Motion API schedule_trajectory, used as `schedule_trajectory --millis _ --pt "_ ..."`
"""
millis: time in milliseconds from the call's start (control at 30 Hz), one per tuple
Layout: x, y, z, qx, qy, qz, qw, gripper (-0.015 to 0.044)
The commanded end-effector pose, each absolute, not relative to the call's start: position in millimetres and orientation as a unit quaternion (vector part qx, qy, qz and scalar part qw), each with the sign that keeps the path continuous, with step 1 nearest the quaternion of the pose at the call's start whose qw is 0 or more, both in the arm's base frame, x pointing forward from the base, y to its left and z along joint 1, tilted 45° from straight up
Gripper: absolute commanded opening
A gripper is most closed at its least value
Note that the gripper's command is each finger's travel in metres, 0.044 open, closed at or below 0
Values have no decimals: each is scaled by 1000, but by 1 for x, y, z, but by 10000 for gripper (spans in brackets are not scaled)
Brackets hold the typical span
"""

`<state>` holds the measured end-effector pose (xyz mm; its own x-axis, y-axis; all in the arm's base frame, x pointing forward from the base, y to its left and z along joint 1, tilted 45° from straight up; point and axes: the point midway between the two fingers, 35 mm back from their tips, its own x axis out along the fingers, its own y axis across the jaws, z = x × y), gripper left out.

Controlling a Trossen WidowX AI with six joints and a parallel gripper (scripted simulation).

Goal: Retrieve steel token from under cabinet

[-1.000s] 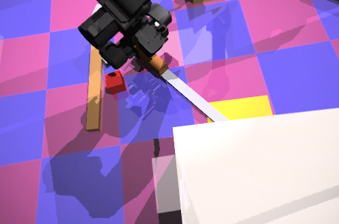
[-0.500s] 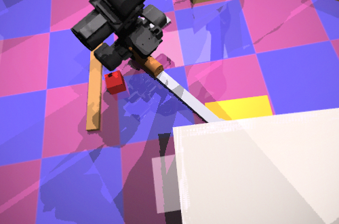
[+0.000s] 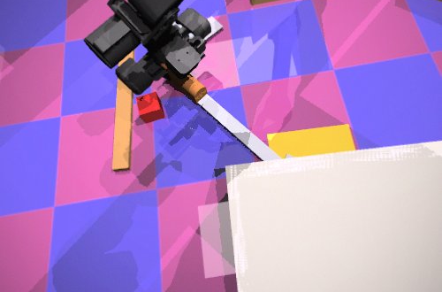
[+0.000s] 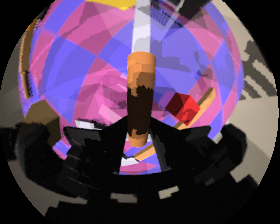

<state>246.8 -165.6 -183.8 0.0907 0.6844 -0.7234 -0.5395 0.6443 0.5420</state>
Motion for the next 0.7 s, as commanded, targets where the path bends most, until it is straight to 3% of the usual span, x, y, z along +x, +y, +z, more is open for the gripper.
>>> schedule_trajectory --millis 0,667 --pt "249 -172 -185 66 527 413 740 0" --pt "251 -184 -195 65 527 413 740 0"
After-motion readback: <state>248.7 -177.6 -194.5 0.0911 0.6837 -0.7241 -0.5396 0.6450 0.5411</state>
